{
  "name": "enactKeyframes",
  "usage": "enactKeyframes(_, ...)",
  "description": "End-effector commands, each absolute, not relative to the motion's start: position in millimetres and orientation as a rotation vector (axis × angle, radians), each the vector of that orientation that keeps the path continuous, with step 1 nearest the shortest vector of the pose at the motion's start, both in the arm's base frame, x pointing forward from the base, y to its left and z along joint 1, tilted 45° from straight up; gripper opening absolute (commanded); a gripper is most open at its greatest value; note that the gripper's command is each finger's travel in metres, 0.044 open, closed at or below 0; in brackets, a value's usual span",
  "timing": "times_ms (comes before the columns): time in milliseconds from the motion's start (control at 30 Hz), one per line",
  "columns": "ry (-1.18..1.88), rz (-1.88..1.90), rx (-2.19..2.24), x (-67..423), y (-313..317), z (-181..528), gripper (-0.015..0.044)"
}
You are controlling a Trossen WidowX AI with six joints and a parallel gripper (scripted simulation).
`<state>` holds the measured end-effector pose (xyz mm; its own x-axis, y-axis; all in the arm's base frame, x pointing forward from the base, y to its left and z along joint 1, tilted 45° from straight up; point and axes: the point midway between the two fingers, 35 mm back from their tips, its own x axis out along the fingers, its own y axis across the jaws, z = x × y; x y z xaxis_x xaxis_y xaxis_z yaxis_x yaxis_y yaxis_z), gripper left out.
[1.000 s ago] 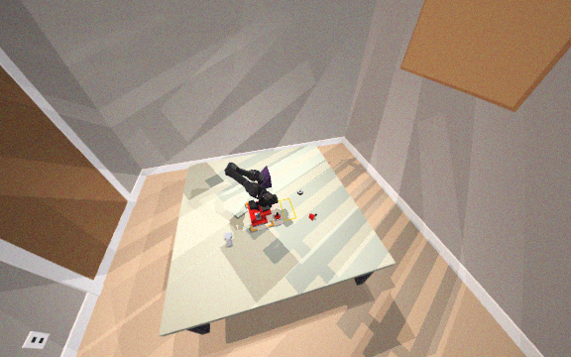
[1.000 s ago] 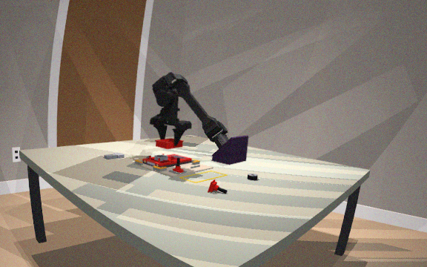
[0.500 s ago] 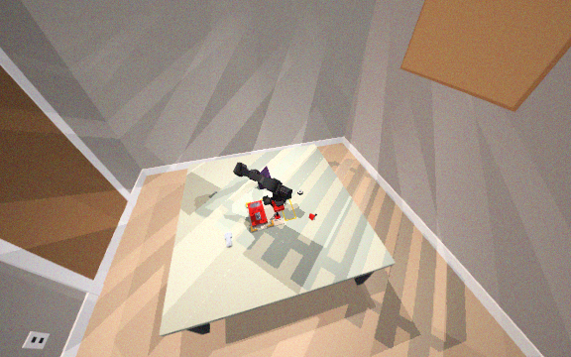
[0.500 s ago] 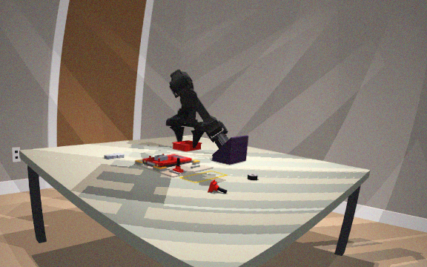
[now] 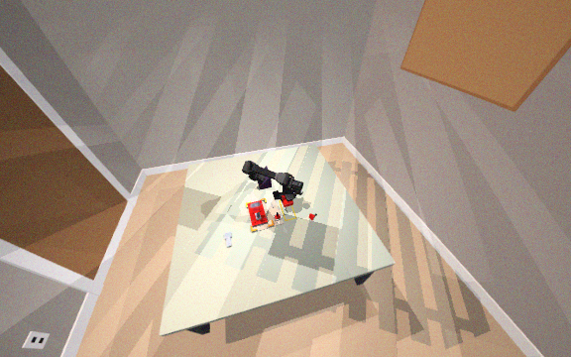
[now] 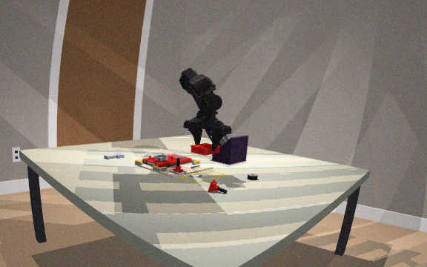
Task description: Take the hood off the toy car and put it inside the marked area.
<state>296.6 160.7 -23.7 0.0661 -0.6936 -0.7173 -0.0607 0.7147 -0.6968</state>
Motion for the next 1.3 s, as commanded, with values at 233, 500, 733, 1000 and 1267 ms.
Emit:
enactKeyframes(233,1.438,-0.533,-0.644,300,161,-29,0.0)
enactKeyframes(500,1.438,-0.532,-0.644,301,157,-34,0.0)
enactKeyframes(733,1.438,-0.532,-0.644,301,153,-38,0.0)
enactKeyframes(1000,1.438,-0.532,-0.644,302,149,-43,0.0)
enactKeyframes(1267,1.437,-0.532,-0.644,303,144,-48,0.0)
